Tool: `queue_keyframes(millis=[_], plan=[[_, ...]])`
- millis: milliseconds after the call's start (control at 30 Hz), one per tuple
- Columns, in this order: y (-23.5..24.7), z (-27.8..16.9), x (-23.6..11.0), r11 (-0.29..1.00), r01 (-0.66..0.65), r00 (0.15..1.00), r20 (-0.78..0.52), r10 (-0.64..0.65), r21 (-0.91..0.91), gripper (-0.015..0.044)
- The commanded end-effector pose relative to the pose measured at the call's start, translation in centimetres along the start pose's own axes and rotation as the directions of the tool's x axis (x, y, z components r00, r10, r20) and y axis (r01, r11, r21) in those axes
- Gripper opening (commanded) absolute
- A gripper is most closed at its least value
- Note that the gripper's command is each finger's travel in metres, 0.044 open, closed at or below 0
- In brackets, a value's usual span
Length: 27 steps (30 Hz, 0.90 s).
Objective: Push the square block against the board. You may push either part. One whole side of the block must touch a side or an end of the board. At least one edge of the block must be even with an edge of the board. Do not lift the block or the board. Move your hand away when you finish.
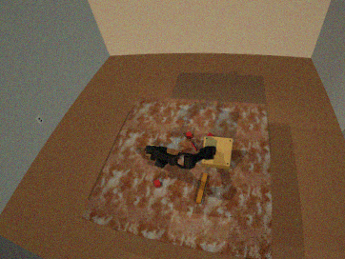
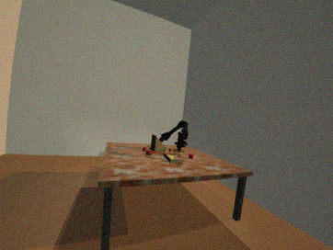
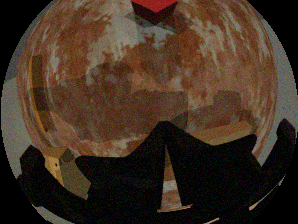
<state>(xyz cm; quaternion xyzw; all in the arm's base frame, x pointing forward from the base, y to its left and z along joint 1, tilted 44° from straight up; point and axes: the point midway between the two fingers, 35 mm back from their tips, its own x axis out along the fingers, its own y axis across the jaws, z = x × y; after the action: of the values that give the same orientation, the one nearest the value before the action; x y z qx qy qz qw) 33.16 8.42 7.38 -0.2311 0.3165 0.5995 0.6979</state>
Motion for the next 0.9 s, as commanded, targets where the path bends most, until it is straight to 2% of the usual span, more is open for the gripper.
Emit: queue_keyframes(millis=[0,433,867], plan=[[0.0,0.0,0.0,1.0,0.0,1.0,0.0,0.0,0.006,0.0],[-0.7,-2.7,-0.1,0.909,0.009,1.0,-0.011,-0.005,0.417,0.0],[-1.2,-5.5,-0.2,0.638,0.021,1.0,-0.022,-0.006,0.77,0.0]])
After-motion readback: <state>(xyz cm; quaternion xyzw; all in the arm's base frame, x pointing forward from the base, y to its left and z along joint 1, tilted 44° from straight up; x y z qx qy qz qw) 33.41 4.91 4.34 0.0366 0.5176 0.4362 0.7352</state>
